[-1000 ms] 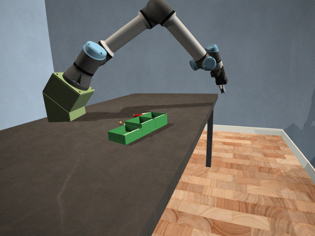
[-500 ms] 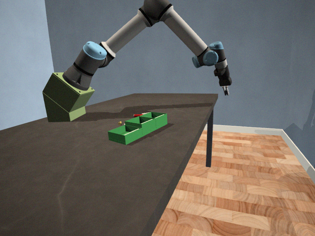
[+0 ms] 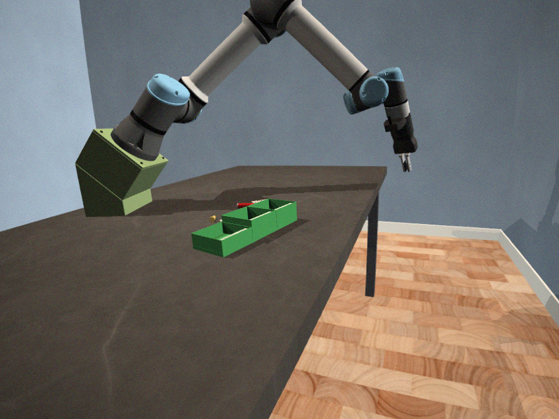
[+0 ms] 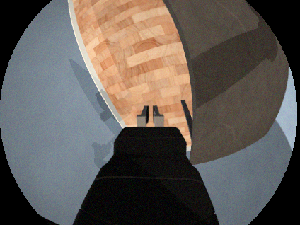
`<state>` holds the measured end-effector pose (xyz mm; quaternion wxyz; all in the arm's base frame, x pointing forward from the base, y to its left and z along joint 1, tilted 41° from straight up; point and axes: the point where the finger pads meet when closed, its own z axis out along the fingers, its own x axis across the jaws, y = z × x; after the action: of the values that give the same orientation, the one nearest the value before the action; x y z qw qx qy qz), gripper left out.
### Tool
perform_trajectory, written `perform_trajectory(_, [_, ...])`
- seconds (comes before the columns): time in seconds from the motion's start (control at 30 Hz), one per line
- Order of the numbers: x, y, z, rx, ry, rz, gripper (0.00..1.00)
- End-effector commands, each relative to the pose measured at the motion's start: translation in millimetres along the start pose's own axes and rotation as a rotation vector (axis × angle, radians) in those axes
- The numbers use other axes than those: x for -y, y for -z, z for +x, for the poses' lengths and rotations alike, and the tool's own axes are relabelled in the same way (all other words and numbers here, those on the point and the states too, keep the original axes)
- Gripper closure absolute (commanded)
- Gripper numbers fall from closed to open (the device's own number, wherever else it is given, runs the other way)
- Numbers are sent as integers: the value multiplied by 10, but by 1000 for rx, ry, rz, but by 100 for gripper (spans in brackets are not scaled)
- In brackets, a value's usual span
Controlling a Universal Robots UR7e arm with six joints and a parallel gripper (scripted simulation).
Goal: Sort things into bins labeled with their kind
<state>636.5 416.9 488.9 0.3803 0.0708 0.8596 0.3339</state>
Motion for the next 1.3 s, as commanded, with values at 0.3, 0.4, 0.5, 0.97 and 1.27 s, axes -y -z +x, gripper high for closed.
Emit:
perform_trajectory(0.3, [569,286,-288,-3,-20,76,69])
perform_trajectory(0.4, [706,365,-340,-7,-46,147,69])
perform_trajectory(0.5, [912,482,-419,-7,-46,147,69])
perform_trajectory(0.97, [1501,856,-596,-15,-77,214,69])
perform_trajectory(1.27, [1767,1052,-640,-23,-112,276,69])
